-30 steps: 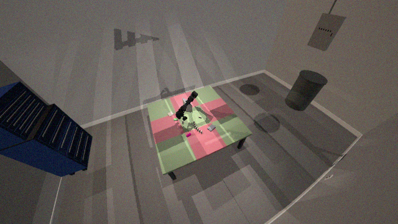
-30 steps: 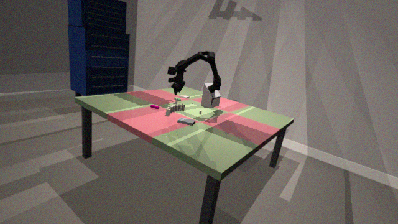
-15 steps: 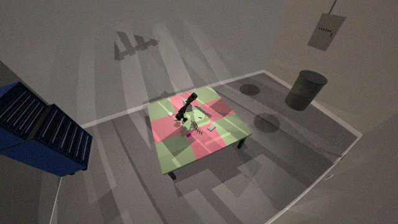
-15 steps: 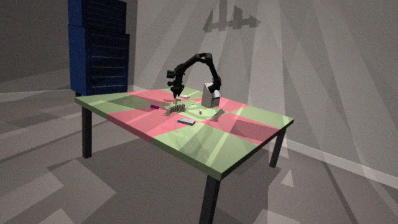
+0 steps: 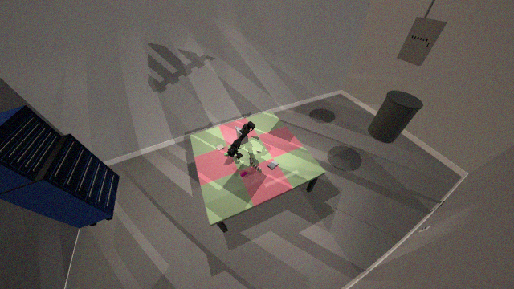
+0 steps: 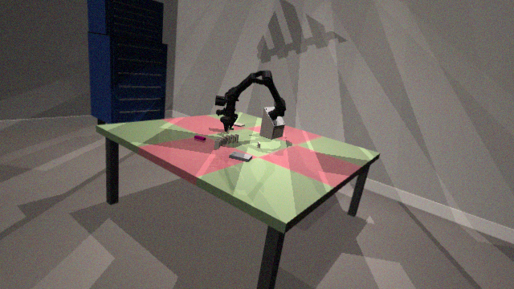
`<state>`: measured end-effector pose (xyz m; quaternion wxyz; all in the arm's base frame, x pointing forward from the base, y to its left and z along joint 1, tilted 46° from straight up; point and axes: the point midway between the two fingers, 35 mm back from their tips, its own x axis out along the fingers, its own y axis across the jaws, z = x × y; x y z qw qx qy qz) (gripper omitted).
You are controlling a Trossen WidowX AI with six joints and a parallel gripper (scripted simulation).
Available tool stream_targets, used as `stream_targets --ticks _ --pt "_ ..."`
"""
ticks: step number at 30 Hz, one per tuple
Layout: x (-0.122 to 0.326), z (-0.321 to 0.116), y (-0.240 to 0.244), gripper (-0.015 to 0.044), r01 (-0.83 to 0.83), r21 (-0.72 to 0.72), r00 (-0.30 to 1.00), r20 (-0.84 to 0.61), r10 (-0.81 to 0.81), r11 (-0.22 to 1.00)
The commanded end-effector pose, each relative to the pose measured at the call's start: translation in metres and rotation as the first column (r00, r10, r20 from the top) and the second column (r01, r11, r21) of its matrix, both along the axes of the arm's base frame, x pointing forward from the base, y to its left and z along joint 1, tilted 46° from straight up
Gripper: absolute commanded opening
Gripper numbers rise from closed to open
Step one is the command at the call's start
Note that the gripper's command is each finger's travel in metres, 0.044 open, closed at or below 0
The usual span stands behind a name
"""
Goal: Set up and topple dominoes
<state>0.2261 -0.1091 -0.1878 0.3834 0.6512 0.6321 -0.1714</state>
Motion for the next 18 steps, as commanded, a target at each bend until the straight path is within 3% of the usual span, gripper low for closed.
stream_targets --ticks 1,12,18 --pt "0.0006 -0.0017 0.0027 0.0414 0.006 0.004 1.0 0.001 -0.006 1.0" --pt "0.0006 -0.0017 0.0027 0.0125 0.006 0.004 1.0 0.001 -0.006 1.0" --pt "0.0006 -0.0017 0.0027 0.0107 0.006 0.004 1.0 0.001 -0.006 1.0"
